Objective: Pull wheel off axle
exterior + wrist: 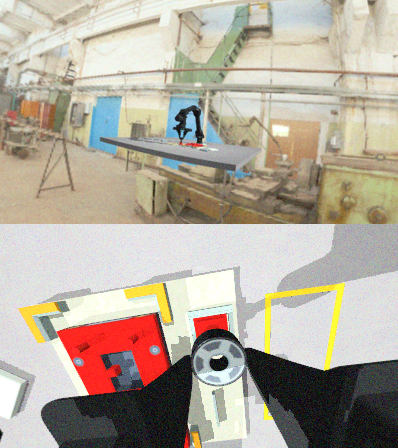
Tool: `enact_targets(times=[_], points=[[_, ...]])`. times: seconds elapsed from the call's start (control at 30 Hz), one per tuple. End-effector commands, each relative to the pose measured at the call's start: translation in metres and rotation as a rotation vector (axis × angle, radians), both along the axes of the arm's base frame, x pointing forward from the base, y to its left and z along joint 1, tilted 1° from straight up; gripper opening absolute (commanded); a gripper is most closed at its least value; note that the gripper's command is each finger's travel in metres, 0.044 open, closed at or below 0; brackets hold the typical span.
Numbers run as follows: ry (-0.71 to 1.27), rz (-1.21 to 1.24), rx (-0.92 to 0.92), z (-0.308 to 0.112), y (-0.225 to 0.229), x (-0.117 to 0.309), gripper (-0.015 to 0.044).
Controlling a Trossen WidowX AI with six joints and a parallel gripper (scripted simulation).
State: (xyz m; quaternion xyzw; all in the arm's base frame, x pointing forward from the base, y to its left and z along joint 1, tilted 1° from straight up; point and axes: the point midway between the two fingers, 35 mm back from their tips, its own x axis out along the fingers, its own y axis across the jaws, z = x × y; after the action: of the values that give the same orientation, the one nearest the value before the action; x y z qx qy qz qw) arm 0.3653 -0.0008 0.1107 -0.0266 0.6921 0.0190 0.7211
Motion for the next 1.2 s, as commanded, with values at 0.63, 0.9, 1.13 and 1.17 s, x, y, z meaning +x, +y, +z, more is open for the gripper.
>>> enact_targets(times=[0.63, 0.9, 1.13, 1.17], points=[[0.002, 0.002, -0.003, 0.03, -0.027, -0.012, 0.0], [0.001, 0.0, -0.007, 0.032, -0.066, -0.029, 0.0], [0.0, -0.001, -0.012, 0.034, -0.097, -0.048, 0.0], [0.0, -0.001, -0.012, 0.035, -0.101, -0.051, 0.0]])
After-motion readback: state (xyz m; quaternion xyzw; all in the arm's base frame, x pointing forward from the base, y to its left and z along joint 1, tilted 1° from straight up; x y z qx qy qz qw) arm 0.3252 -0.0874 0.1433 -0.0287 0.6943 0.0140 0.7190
